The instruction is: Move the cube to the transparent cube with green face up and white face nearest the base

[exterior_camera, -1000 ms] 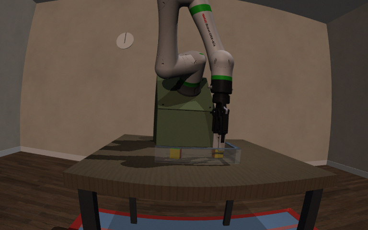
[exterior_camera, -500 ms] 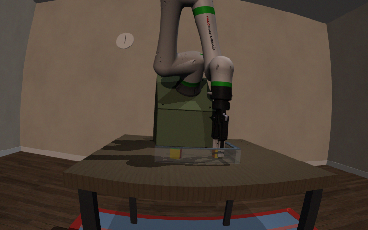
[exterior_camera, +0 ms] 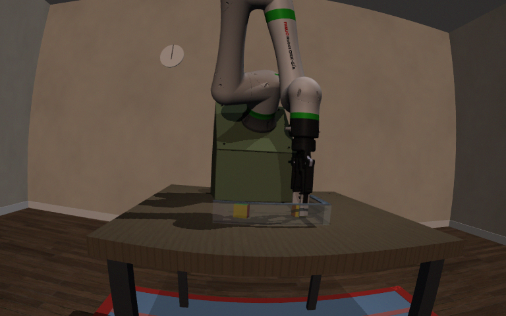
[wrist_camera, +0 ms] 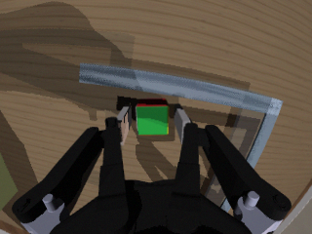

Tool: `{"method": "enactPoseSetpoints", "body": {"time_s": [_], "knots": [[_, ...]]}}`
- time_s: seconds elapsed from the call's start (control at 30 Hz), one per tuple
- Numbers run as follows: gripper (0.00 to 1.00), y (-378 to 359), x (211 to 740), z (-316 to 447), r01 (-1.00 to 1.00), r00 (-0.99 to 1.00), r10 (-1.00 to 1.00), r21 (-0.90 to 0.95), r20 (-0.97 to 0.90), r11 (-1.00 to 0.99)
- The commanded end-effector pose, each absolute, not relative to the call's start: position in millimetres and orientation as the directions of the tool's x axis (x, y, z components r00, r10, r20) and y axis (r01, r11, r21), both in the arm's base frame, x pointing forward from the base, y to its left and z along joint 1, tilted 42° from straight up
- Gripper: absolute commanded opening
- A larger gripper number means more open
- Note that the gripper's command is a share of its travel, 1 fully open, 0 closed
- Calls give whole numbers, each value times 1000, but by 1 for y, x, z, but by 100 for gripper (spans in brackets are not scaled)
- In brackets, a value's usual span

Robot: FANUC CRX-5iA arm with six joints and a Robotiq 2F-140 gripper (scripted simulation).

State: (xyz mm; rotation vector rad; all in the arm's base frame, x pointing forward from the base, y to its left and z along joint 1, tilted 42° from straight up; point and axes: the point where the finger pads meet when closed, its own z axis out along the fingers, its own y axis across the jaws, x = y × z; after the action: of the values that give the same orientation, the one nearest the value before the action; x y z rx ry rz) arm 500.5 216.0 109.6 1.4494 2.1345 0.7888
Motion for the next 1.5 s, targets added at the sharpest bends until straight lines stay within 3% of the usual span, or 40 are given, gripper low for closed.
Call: {"method": "enactPoseSetpoints", "body": {"time_s": [0.0, 0.03, 0.07, 1.47], "knots": [[41, 216, 500, 110, 683, -354, 934, 671, -41, 288], [41, 216, 500, 110, 683, -354, 934, 671, -41, 288], [0, 216, 500, 110, 683, -354, 934, 671, -41, 288], [0, 216, 500, 110, 683, -354, 934, 671, -41, 288]]}}
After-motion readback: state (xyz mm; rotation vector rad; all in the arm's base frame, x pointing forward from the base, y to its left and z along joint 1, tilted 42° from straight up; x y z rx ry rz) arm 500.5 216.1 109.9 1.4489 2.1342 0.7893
